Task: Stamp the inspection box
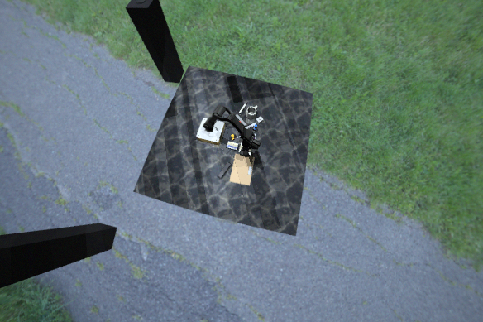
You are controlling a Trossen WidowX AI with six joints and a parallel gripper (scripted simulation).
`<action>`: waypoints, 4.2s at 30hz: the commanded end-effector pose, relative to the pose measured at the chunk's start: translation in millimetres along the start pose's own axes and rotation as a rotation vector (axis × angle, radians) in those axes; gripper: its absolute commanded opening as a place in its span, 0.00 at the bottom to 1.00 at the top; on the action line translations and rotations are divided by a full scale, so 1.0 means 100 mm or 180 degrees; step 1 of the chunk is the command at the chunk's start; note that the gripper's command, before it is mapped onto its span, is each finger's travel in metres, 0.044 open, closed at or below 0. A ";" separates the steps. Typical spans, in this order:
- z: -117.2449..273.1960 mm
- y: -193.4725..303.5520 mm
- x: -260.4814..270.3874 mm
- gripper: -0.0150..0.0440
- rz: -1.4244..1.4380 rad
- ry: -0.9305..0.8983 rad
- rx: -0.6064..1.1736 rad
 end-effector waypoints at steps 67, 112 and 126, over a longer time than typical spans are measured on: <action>0.07 -0.01 0.00 0.25 0.0002 -0.0003 0.0002; 0.45 -0.03 0.00 0.25 0.0002 -0.0002 0.0001; 0.68 -0.02 0.00 0.25 0.0002 -0.0002 0.0001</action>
Point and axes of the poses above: the point midway between the two fingers, 35 mm back from their tips, its own z axis back along the fingers, its own x axis across the jaws, y = z × x, the point moved 1 cm from there along z, back along the fingers, and after that the axes turned 1 degree about z, right-handed, at the moved point
